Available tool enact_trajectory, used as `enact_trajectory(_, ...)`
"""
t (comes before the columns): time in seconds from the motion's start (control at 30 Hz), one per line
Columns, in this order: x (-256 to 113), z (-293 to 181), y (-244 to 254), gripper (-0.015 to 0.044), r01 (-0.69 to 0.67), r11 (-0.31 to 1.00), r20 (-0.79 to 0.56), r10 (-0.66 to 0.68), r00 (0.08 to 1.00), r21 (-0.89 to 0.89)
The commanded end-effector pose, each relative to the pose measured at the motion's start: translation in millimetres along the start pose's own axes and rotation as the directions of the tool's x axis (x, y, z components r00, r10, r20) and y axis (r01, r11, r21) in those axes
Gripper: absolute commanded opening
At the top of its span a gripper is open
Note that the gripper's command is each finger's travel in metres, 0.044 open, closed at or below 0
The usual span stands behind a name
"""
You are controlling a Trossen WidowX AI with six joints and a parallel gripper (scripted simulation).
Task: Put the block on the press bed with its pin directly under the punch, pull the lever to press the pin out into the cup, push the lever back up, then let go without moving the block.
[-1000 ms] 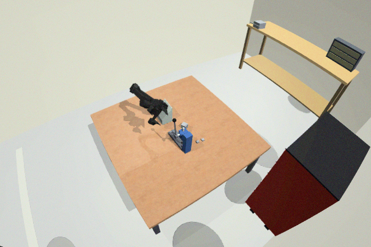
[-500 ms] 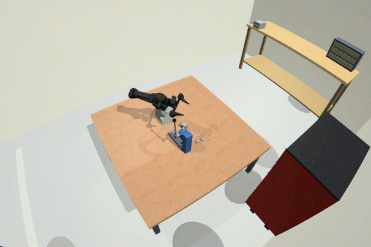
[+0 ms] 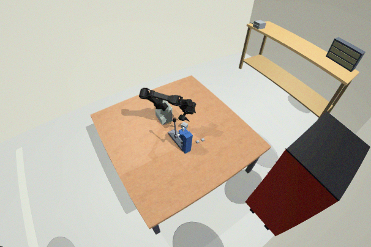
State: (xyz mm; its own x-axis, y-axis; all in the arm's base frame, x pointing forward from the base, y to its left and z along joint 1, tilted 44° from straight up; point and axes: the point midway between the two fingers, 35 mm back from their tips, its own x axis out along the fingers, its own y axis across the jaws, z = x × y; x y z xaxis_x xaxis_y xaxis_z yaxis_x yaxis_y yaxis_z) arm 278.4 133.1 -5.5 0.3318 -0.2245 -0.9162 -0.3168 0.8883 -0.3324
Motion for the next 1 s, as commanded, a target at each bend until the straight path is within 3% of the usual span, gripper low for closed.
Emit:
enact_trajectory(0.0, 28.9, -48.9, -3.1, 0.0440, 0.138, 0.988, -0.237, -0.151, 0.960, -0.071)
enact_trajectory(0.17, 44.8, -100.1, -15.0, 0.0440, 0.282, 0.935, -0.437, -0.351, 0.828, -0.216)
enact_trajectory(0.7, 44.7, -100.2, -14.5, 0.0440, 0.278, 0.936, -0.438, -0.347, 0.829, -0.216)
enact_trajectory(0.83, 48.4, -101.2, -15.6, 0.0440, 0.154, 0.894, -0.438, -0.349, 0.828, -0.421)
enact_trajectory(0.97, 54.2, -102.8, -17.3, 0.0440, -0.061, 0.720, -0.439, -0.352, 0.827, -0.692)
